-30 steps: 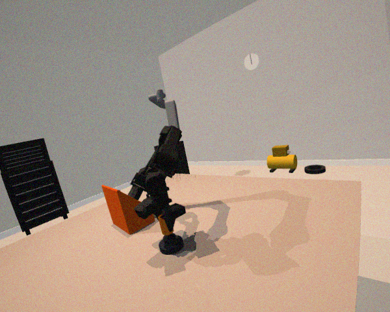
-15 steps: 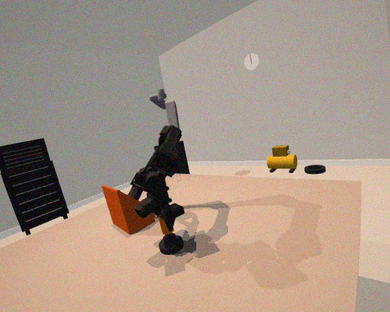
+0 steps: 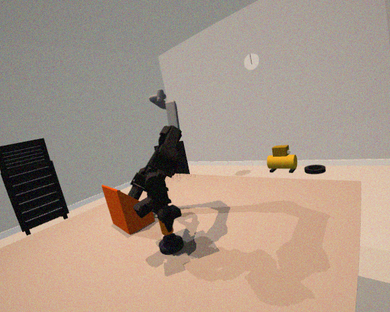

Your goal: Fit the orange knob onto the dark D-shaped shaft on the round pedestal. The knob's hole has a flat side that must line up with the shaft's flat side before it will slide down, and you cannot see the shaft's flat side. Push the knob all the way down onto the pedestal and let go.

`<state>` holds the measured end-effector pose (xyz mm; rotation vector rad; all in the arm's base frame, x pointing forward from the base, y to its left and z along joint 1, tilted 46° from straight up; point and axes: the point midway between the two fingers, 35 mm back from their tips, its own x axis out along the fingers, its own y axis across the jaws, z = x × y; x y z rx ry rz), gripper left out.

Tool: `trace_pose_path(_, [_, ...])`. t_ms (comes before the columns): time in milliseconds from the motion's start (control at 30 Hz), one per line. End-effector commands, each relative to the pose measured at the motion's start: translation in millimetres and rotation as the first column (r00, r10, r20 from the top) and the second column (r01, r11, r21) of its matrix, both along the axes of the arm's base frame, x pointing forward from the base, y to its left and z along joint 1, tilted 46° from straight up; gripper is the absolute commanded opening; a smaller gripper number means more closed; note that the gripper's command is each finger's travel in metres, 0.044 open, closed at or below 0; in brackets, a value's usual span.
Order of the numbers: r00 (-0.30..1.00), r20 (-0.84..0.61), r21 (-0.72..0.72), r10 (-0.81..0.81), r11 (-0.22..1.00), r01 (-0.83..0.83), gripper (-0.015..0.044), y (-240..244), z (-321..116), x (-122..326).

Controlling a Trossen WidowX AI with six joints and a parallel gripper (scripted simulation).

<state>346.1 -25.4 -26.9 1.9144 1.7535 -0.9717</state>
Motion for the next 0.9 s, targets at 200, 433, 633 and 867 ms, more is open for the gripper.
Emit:
trace_pose_path(200, [1.000, -0.004, 0.002, -0.008, 1.000, 0.008, 0.0000, 1.8, -0.3, 0.7])
trace_pose_path(433, [1.000, -0.004, 0.002, -0.008, 1.000, 0.008, 0.0000, -0.5, 2.3, 0.5])
trace_pose_path(633, [0.998, -0.042, 0.000, -0.045, 0.999, 0.045, 0.0000, -1.7, 3.8, 1.0])
trace_pose_path(867, [0.976, -0.153, -0.012, -0.152, 0.988, 0.152, 0.0000, -2.8, 2.5, 1.8])
